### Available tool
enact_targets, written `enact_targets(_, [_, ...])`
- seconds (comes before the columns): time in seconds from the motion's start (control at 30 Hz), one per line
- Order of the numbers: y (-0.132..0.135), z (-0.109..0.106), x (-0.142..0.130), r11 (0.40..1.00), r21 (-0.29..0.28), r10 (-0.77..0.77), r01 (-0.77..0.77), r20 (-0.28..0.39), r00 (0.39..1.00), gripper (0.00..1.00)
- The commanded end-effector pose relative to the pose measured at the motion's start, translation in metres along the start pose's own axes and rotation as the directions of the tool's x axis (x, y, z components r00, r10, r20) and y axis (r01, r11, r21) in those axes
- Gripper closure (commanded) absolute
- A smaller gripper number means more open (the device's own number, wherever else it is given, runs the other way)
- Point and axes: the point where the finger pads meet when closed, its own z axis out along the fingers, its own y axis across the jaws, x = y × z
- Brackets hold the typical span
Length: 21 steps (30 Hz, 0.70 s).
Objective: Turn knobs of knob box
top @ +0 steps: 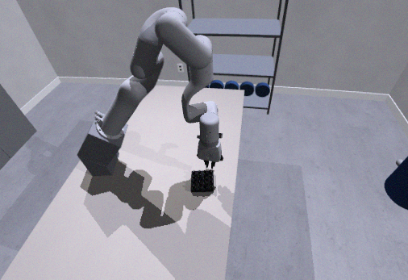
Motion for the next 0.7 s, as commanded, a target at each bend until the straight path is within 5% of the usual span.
enact_targets(0.0, [0.0005,-0.0026,0.0022,0.988,-0.03,-0.153,0.153,-0.008,0.988,0.81])
enact_targets(0.17, [0.0001,-0.0042,0.0042,0.963,-0.031,-0.268,0.268,-0.004,0.963,0.81])
enact_targets(0.67, [0.0001,-0.0043,0.0043,0.96,-0.031,-0.279,0.278,-0.004,0.96,0.81])
